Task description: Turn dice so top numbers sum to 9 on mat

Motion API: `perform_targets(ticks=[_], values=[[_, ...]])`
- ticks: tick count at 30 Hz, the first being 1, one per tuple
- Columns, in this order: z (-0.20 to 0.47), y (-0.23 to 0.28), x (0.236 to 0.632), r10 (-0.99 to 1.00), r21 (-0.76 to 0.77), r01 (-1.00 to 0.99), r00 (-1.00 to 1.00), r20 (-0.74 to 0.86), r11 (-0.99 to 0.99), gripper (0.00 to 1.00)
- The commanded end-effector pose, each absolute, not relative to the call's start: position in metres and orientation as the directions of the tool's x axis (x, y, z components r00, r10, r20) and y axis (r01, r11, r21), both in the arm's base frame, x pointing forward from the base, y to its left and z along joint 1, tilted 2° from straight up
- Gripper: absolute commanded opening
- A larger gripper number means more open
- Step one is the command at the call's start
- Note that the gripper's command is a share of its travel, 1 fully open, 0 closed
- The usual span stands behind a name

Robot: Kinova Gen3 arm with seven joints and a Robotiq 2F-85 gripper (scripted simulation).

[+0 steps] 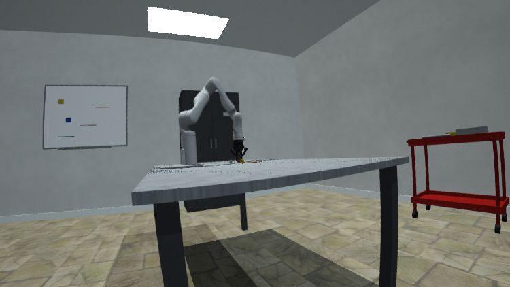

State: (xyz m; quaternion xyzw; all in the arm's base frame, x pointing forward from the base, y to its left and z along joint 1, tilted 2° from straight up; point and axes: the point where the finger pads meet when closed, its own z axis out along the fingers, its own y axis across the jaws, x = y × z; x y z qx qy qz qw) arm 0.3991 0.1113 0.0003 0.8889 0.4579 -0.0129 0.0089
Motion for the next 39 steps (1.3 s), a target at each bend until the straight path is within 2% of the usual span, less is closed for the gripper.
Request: perform_targets(ticks=[1,19,39], values=[[0.005,0.112,0.400,0.814,0.006,0.814,0.580,-0.028,-0.580,0.15],[0.093,0.114,0.401,0.814,0.006,0.815,0.580,-0.028,-0.580,0.15],[0.100,0.114,0.401,0.810,0.005,0.811,0.585,-0.029,-0.585,0.15]])
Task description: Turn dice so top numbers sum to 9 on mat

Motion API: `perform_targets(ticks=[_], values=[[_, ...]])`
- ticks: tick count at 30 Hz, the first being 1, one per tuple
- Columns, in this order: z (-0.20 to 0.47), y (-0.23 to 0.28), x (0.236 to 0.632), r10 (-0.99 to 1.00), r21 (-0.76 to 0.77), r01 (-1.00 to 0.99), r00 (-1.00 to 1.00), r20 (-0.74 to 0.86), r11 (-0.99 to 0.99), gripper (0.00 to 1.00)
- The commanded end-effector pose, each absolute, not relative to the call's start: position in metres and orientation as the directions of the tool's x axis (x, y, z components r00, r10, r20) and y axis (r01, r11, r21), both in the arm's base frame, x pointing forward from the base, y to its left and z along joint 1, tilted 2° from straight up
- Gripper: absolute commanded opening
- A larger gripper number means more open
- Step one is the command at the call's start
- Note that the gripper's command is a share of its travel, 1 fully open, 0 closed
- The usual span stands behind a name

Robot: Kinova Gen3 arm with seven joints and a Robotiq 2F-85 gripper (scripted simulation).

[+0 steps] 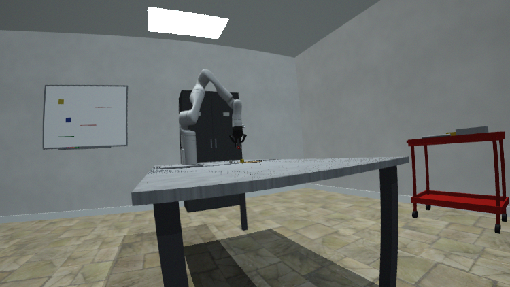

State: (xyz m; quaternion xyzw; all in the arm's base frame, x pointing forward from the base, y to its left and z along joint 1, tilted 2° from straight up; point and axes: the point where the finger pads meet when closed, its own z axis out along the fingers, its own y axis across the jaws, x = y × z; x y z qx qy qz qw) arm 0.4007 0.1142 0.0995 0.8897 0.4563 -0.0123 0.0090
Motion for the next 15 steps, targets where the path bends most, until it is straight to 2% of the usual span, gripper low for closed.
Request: perform_targets(ticks=[1,7,15], values=[[0.0999,0.1143,0.4010,0.807,0.005,0.808,0.590,-0.029,-0.590,0.15],[0.0983,0.1135,0.4004,0.751,0.005,0.752,0.659,-0.032,-0.660,0.15],[0.0949,0.1118,0.3995,0.577,0.009,0.577,0.816,-0.037,-0.816,0.15]])
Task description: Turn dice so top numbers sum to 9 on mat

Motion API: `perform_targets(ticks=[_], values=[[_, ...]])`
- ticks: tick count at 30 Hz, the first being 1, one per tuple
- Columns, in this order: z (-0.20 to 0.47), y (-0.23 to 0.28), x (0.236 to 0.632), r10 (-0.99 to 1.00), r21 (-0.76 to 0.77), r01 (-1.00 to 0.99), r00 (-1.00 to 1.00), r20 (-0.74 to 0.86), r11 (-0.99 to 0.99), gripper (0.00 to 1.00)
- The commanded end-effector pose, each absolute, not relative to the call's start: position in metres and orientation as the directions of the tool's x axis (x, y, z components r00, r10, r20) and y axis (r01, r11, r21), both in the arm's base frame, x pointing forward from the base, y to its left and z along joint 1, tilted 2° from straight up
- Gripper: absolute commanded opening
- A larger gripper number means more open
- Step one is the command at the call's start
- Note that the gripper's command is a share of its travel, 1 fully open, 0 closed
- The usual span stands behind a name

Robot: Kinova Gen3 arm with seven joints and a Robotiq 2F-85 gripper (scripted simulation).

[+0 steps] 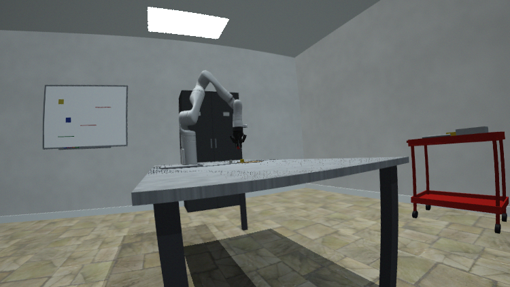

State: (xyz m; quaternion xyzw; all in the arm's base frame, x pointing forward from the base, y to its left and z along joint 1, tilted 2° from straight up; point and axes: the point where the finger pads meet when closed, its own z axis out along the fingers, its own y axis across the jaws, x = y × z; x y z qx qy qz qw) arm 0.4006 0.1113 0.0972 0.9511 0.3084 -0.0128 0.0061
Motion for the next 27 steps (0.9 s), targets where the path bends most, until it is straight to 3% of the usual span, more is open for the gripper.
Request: perform_targets(ticks=[1,16,27], values=[[0.0949,0.1118,0.3995,0.577,0.009,0.577,0.816,-0.037,-0.816,0.15],[0.0898,0.1104,0.4033,-0.039,0.028,-0.039,0.999,-0.020,-0.999,0.15],[0.0897,0.1110,0.4063,-0.230,0.028,-0.230,0.973,-0.005,-0.973,0.15]])
